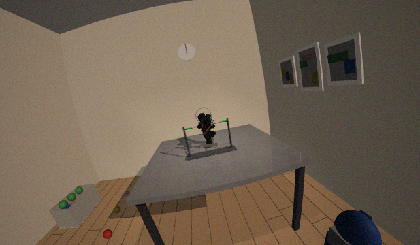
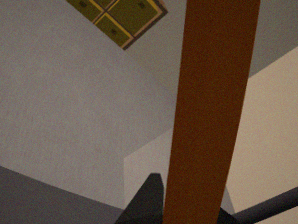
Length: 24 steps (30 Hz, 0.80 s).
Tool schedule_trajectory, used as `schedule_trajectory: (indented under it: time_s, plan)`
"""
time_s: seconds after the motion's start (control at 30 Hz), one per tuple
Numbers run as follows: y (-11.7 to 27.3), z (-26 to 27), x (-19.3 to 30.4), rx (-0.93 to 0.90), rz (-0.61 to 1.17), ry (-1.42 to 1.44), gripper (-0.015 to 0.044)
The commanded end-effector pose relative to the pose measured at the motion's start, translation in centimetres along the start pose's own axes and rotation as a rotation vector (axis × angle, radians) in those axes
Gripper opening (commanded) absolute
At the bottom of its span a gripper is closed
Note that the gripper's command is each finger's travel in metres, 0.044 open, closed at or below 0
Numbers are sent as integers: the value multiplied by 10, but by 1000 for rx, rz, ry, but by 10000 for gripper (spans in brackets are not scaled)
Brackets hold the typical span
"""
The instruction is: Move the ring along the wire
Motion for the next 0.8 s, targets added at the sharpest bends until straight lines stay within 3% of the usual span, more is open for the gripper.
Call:
schedule_trajectory:
  time_s: [0.0, 0.77]
  plan:
    - [0, 13, 0, -43, -6, -75, -150]
    - [20, 84, -17, -265, 55, -497, -150]
Point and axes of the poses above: the point midway between the two fingers, 35 mm back from their tips, its own y axis back along the fingers, its own z axis across the jaws, x = y × z, the point moved 2 cm from there along y, back along the fingers, and after that the axes turned 4 degrees about -y, right-handed, at the moved point
